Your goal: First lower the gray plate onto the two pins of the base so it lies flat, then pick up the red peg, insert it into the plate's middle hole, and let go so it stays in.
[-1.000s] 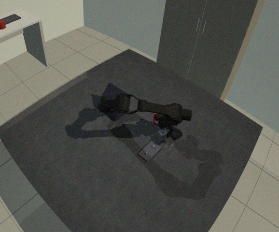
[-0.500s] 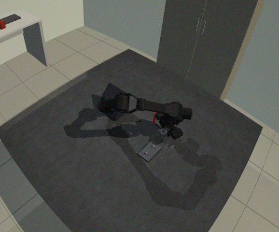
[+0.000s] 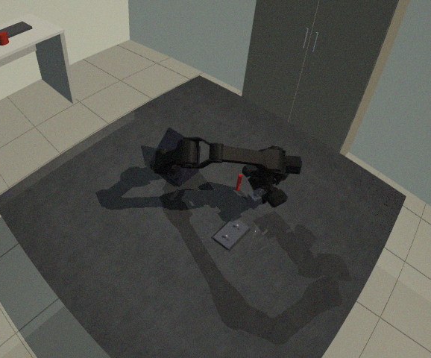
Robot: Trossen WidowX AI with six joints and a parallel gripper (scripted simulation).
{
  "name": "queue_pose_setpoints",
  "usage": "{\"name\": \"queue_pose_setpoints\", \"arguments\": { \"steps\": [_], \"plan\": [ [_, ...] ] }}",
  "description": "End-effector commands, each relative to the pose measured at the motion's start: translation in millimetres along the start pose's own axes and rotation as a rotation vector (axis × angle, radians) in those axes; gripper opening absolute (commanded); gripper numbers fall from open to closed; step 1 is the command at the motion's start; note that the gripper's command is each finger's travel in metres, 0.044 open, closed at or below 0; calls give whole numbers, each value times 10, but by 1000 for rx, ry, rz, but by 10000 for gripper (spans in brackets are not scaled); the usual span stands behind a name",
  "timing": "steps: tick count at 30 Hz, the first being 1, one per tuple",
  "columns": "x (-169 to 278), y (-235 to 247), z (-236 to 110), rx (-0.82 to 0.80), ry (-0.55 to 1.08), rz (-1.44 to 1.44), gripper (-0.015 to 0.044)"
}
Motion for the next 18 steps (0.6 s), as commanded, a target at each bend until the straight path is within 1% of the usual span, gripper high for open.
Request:
{"name": "queue_pose_setpoints", "arguments": {
  "steps": [1, 18],
  "plan": [
    [-1, -2, -102, -5, 1, -1, 0],
    [44, 26, -624, -8, 26, -26, 0]
  ]
}}
Point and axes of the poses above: the point midway between the two fingers, 35 mm back from their tips, its own z axis out along the fingers, its own y axis across the jaws, x = y × z, the point moved 9 cm from there along -z, back along the fingers, and after that the axes turned 6 degrees about z, right-handed, at the moved point
